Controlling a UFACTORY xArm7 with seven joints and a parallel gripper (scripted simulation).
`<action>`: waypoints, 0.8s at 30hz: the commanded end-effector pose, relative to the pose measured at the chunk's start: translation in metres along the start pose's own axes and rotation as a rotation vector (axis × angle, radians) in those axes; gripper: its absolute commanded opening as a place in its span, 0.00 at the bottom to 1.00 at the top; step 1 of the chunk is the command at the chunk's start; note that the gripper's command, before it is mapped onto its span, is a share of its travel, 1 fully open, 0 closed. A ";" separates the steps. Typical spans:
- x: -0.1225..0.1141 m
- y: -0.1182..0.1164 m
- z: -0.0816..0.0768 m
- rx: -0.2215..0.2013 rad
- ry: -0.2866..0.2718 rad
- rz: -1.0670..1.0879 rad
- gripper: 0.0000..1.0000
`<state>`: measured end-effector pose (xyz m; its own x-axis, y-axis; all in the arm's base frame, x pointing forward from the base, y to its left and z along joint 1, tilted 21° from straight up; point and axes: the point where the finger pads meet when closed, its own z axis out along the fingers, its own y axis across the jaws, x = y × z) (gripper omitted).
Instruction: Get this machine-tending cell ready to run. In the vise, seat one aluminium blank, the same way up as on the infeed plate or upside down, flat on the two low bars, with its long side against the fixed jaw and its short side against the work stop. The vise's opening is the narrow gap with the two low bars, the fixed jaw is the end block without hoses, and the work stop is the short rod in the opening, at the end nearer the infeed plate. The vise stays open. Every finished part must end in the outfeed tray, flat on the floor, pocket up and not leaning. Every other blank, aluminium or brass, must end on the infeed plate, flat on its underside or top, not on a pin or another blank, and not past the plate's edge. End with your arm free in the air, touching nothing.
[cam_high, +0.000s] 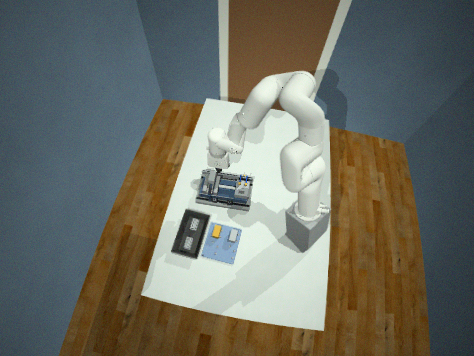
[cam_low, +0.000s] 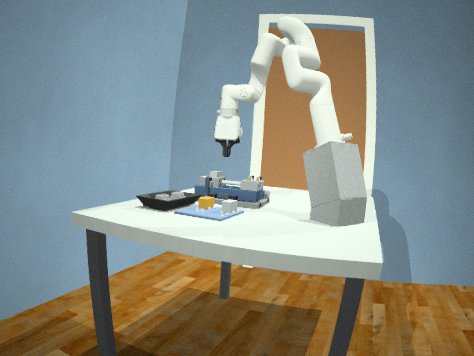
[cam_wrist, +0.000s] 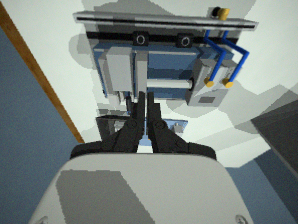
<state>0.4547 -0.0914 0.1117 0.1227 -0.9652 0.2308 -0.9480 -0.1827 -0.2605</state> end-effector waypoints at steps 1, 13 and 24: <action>0.001 -0.003 -0.002 0.005 0.000 -0.030 0.00; 0.008 -0.018 -0.012 0.022 -0.006 -0.388 0.00; 0.018 -0.028 -0.016 0.030 -0.005 -0.709 0.00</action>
<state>0.4741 -0.0977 0.1339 0.6080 -0.7059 0.3634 -0.7267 -0.6792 -0.1035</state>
